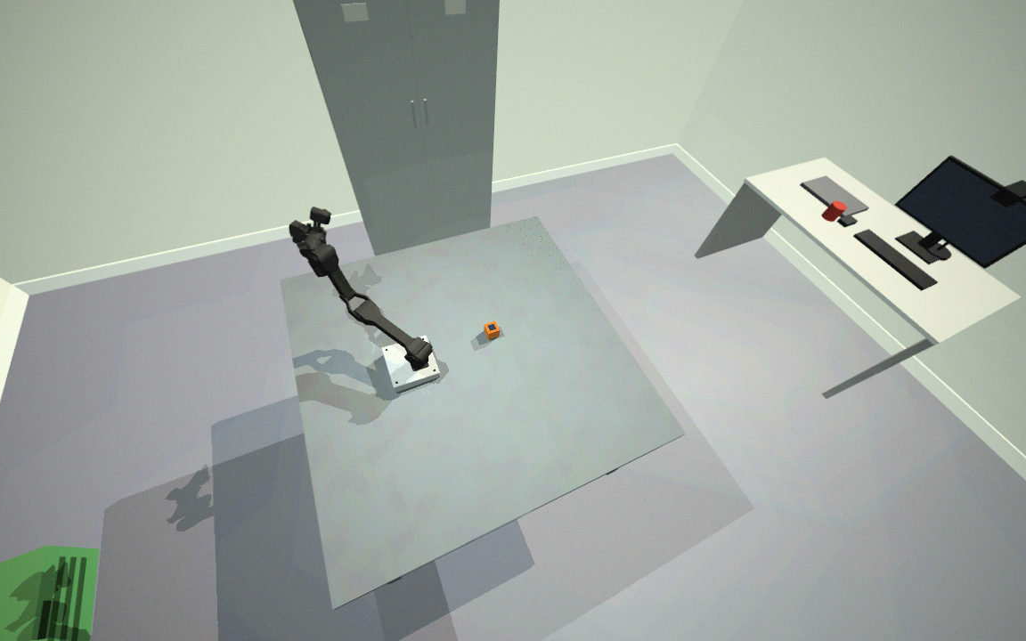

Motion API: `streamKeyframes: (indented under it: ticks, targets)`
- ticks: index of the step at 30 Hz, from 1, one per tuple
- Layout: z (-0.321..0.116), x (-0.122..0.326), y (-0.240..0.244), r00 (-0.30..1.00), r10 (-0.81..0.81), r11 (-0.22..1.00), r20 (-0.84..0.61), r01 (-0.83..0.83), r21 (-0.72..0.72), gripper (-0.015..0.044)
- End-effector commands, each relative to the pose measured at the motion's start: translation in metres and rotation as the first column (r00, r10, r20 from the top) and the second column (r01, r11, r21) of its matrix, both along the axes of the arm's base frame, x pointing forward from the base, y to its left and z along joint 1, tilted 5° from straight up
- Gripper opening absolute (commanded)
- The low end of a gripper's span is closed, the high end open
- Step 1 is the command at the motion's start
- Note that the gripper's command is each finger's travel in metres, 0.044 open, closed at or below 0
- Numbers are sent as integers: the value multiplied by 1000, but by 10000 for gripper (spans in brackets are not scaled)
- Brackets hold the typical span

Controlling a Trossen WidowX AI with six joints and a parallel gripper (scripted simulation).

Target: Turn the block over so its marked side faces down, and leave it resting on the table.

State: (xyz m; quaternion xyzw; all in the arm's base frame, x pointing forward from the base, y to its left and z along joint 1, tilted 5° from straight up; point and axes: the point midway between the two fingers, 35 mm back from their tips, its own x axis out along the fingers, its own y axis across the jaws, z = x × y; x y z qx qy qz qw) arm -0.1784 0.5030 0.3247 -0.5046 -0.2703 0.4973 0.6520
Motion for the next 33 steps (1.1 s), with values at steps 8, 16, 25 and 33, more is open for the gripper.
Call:
streamKeyframes:
  ticks: [8, 16, 25, 33]
  targets:
    - [76, -20, -30, 992, 117, 977, -54, -105, 186, 440]
    - [171, -28, -86, 970, 244, 890, -13, -218, 400, 440]
    - [274, -13, -176, 937, 350, 697, -4, -258, 669, 440]
    - [341, 28, -262, 911, 411, 485, -16, -204, 850, 440]
